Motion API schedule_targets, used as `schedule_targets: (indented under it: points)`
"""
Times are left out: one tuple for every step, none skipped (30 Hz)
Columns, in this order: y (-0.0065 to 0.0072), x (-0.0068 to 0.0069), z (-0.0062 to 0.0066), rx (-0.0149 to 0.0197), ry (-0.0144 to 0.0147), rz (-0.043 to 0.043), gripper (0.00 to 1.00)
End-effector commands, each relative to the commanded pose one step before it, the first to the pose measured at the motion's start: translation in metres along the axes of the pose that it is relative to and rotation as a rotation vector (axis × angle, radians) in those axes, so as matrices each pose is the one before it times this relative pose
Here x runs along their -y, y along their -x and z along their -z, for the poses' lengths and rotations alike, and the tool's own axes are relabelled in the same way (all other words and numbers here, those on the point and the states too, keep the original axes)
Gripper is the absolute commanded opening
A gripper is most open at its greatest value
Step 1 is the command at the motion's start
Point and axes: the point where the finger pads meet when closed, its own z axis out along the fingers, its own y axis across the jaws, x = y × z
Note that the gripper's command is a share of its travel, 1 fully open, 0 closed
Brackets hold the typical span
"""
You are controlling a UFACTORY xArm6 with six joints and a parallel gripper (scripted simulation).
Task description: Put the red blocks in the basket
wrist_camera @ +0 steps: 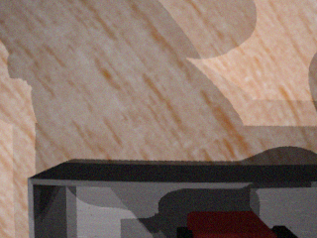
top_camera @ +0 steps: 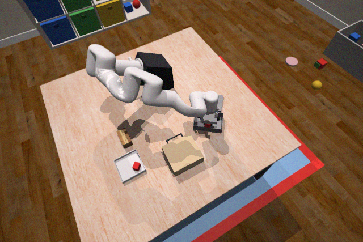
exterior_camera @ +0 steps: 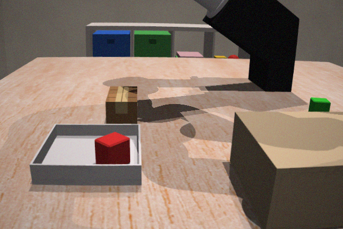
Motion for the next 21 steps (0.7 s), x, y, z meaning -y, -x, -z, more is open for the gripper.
schedule_targets:
  points:
    - [-0.00104,0.00114,0.00172,-0.00142,-0.00326,-0.00120,0.00]
    - [0.00000,0.00000,0.00001,0.00000,0.00000,0.00000,0.00]
    - [0.00000,0.00000,0.00004,0.00000,0.00000,0.00000,0.00]
    - [0.00000,0.00000,0.00011,0.00000,0.00000,0.00000,0.00]
    - [0.00000,0.00000,0.00021,0.00000,0.00000,0.00000,0.00]
    - [0.00000,0.00000,0.00033,0.00000,0.00000,0.00000,0.00]
    - [0.00000,0.00000,0.00047,0.00000,0.00000,0.00000,0.00]
    - [0.00000,0.00000,0.00064,0.00000,0.00000,0.00000,0.00]
    - [0.00000,0.00000,0.00000,0.00000,0.00000,0.00000,0.00]
    - [0.00000,0.00000,0.00000,0.00000,0.00000,0.00000,0.00]
    - [0.00000,0.00000,0.00081,0.00000,0.00000,0.00000,0.00]
    - [0.00000,0.00000,0.00101,0.00000,0.00000,0.00000,0.00]
    - [0.00000,0.00000,0.00121,0.00000,0.00000,0.00000,0.00]
    - [-0.00001,0.00000,0.00142,0.00000,0.00000,0.00000,0.00]
    - [0.00000,0.00000,0.00164,0.00000,0.00000,0.00000,0.00]
    - [0.00001,0.00000,0.00185,0.00000,0.00000,0.00000,0.00]
    - [-0.00001,0.00000,0.00207,0.00000,0.00000,0.00000,0.00]
    - [0.00000,0.00000,0.00229,0.00000,0.00000,0.00000,0.00]
    - [0.00000,0.00000,0.00250,0.00000,0.00000,0.00000,0.00]
    - [0.00001,0.00000,0.00270,0.00000,0.00000,0.00000,0.00]
    - [-0.00001,0.00000,0.00290,0.00000,0.00000,0.00000,0.00]
